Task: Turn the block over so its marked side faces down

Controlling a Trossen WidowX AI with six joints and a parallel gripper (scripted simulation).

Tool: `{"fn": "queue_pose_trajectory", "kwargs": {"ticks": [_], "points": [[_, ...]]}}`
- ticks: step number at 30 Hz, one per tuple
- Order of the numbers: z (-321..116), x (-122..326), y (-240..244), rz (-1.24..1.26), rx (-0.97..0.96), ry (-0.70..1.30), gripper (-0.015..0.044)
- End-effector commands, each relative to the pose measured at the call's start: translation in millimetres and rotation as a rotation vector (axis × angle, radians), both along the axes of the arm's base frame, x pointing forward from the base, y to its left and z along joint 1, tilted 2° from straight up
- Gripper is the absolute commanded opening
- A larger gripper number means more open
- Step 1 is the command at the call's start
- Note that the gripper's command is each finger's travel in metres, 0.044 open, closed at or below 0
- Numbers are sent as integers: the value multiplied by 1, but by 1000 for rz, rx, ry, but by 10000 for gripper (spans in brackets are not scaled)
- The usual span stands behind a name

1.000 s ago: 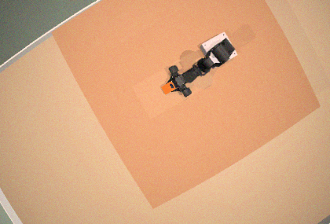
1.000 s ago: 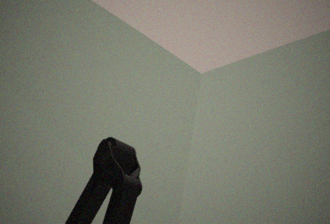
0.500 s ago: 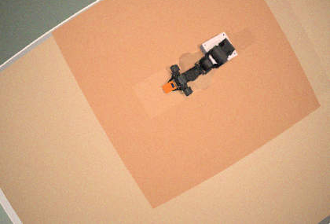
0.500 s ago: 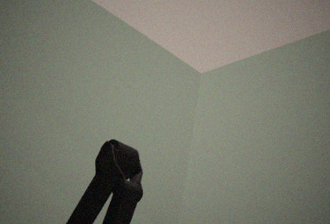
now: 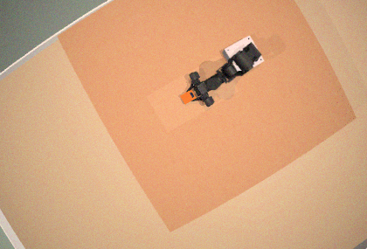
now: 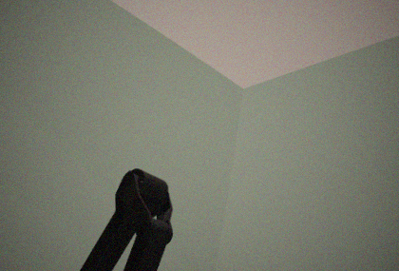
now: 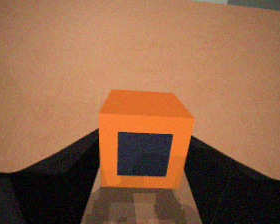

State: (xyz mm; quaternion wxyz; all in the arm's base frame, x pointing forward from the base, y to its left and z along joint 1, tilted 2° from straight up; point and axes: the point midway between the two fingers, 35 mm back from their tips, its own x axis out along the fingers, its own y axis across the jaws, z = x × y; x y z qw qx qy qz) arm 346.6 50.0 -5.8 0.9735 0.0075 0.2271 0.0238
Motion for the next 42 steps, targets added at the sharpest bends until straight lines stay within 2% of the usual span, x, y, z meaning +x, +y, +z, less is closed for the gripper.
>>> {"fn": "queue_pose_trajectory", "kwargs": {"ticks": [1,5,38,42], "points": [[1,0,-1,-3,-8,-4,341],[1,0,-1,-3,-8,-4,440],[1,0,-1,-3,-8,-4,440],[0,8,2,2,-8,80,440]]}}
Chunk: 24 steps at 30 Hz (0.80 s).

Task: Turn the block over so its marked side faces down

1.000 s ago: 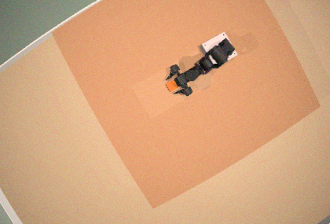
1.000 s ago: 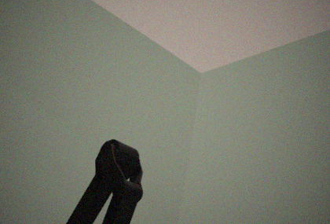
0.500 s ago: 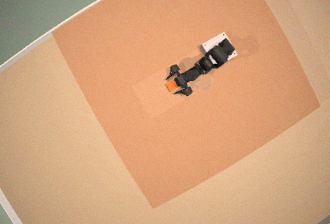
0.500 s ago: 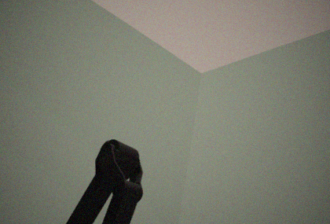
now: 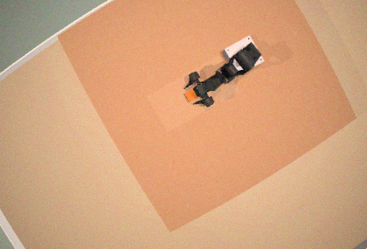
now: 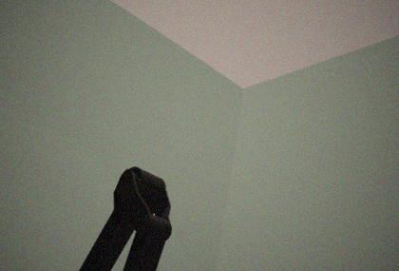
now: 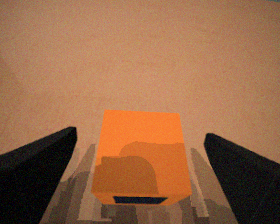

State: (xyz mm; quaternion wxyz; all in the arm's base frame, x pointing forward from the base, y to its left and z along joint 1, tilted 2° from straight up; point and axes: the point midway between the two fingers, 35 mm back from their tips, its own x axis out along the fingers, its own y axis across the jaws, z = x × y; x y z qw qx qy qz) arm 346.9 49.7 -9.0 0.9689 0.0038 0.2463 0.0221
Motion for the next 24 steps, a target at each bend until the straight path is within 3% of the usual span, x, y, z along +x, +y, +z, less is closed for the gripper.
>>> {"fn": "queue_pose_trajectory", "kwargs": {"ticks": [1,15,24], "points": [[4,10,3,4,2,76,440],[72,-20,-2,8,-20,497,440],[73,-21,-3,8,-21,502,440]]}}
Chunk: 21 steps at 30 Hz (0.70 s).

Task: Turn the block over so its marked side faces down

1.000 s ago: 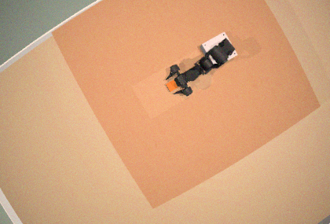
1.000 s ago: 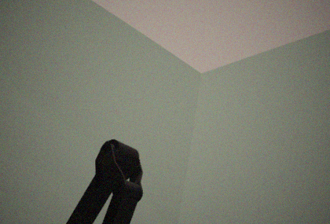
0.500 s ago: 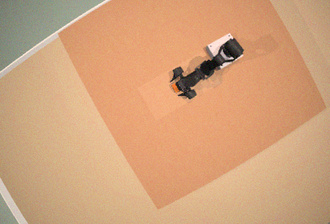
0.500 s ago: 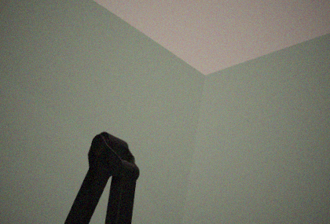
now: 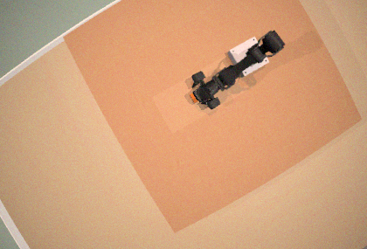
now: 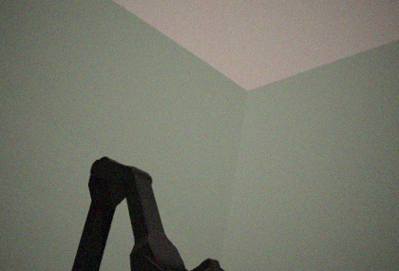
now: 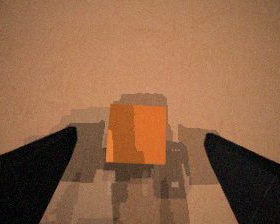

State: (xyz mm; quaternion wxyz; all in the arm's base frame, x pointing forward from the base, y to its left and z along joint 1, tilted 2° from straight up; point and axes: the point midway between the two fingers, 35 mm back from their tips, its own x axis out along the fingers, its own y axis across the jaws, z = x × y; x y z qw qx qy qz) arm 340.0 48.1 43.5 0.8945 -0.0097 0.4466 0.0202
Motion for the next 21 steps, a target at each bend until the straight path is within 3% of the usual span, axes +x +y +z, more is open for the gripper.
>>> {"fn": "queue_pose_trajectory", "kwargs": {"ticks": [1,8,21], "points": [[21,-14,-1,-4,14,75,440],[22,-11,-1,-4,12,98,440],[42,19,2,1,-8,519,440]]}}
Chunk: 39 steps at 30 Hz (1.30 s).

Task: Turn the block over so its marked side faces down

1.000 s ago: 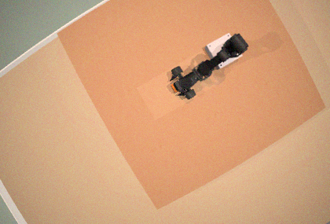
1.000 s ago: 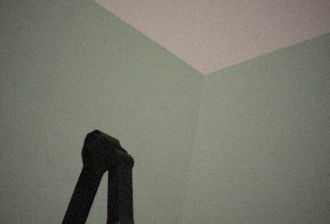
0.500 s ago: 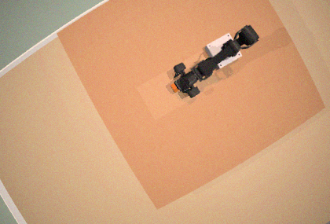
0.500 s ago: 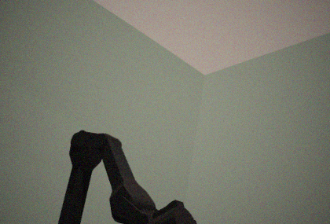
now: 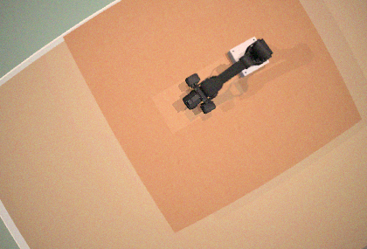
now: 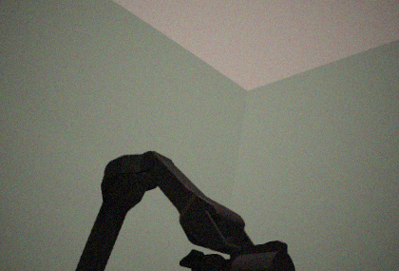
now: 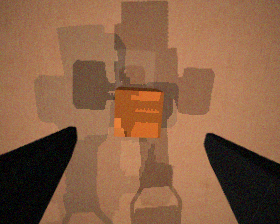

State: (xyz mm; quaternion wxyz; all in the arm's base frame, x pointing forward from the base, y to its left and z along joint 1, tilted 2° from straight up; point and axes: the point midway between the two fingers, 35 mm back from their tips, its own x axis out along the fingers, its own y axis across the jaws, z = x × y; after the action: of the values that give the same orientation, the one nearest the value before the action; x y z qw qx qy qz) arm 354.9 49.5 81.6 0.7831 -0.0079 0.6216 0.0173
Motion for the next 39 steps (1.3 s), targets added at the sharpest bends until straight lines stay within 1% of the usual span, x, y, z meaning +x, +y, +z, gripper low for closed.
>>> {"fn": "queue_pose_trajectory", "kwargs": {"ticks": [1,3,9,14,19,22,29,39], "points": [[5,6,1,6,2,133,440],[7,7,1,6,2,170,440],[8,7,1,5,1,174,440],[-27,9,1,5,2,174,440],[-29,9,1,5,2,174,440],[-41,9,1,5,2,174,440],[-44,10,1,5,2,174,440],[-60,11,2,6,2,174,440]]}}
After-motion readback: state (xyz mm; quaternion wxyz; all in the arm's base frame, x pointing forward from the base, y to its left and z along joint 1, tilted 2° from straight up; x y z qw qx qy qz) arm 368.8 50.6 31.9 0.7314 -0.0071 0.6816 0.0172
